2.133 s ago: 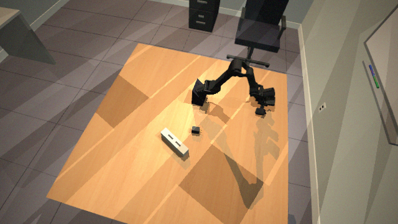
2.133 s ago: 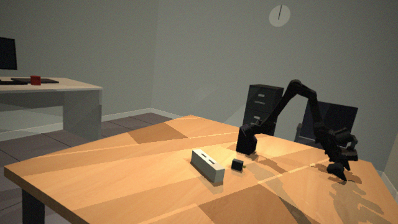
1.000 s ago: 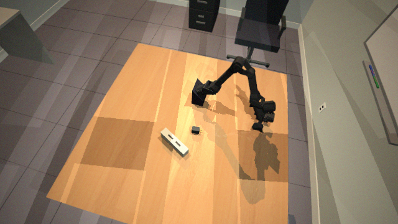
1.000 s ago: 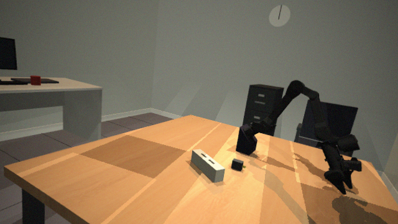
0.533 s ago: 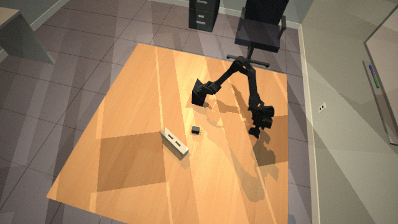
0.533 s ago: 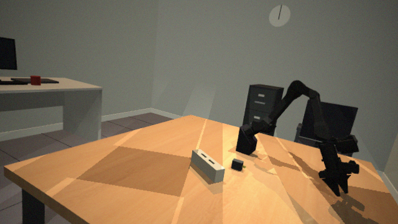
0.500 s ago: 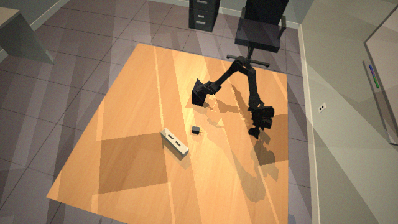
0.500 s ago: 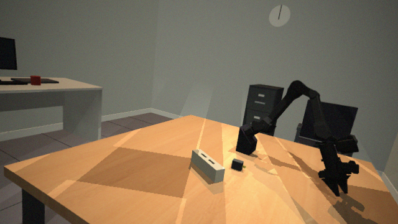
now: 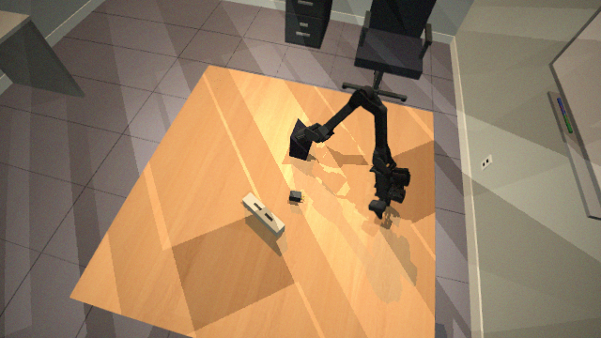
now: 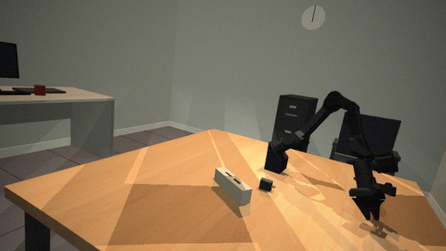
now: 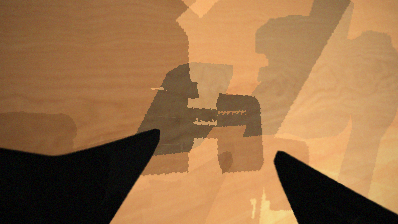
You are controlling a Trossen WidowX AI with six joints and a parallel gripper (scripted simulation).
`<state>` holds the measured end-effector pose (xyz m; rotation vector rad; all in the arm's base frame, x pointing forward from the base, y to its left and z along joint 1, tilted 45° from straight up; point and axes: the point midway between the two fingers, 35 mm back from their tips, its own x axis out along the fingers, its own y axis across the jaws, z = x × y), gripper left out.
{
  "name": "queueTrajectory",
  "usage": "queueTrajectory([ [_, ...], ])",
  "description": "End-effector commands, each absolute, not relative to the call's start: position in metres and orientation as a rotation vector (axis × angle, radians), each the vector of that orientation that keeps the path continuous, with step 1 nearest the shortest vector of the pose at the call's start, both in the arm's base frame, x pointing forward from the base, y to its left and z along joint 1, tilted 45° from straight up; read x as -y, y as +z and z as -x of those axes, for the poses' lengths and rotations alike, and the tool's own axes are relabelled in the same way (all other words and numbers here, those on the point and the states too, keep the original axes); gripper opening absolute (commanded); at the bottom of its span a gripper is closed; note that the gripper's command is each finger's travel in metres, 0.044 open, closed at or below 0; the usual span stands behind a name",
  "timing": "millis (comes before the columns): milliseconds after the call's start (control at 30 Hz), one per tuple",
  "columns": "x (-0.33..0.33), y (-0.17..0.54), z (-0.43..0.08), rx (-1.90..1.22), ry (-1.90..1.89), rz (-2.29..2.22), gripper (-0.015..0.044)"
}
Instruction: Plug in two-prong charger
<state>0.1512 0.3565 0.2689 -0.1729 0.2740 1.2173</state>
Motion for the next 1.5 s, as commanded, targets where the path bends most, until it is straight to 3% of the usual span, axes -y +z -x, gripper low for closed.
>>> queueTrajectory([
  [0, -0.351, 0.261, -0.165, -0.281, 1.199, 0.218, 0.044],
  [1467, -0.242, 0.147, -0.269, -0.502, 1.107, 0.714, 0.044],
])
